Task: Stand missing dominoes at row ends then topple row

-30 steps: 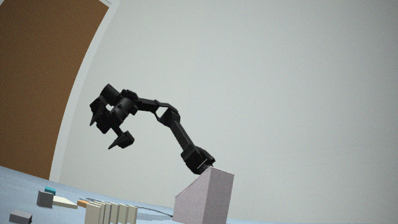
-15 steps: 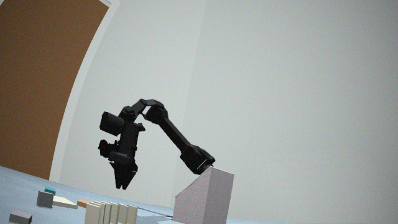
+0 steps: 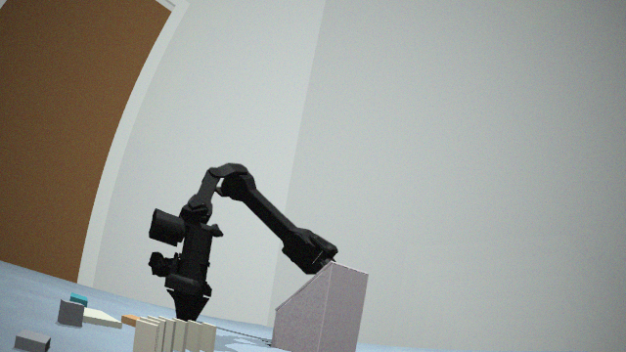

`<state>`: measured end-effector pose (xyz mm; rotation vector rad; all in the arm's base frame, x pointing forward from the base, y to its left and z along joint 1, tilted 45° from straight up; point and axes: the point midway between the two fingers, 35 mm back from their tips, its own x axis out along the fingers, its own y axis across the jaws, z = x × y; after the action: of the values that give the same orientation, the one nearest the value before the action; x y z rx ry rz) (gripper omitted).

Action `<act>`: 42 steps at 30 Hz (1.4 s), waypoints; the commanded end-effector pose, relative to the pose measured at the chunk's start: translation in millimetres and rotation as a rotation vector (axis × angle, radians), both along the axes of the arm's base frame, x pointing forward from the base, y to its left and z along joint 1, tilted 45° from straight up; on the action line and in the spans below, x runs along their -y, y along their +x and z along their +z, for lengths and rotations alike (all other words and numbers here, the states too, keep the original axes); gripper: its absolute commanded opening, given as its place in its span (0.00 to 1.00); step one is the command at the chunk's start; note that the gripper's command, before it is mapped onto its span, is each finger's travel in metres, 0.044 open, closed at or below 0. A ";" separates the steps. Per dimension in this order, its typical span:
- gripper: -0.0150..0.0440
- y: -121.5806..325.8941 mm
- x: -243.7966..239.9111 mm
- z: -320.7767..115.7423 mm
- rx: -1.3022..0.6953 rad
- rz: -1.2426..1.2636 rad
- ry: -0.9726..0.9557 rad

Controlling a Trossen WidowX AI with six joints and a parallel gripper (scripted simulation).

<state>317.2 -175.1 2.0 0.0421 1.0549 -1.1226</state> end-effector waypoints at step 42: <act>0.30 0.1 -84.9 77.0 0.003 0.008 0.008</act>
<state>315.7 -129.1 35.3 0.0441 1.0810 -1.1082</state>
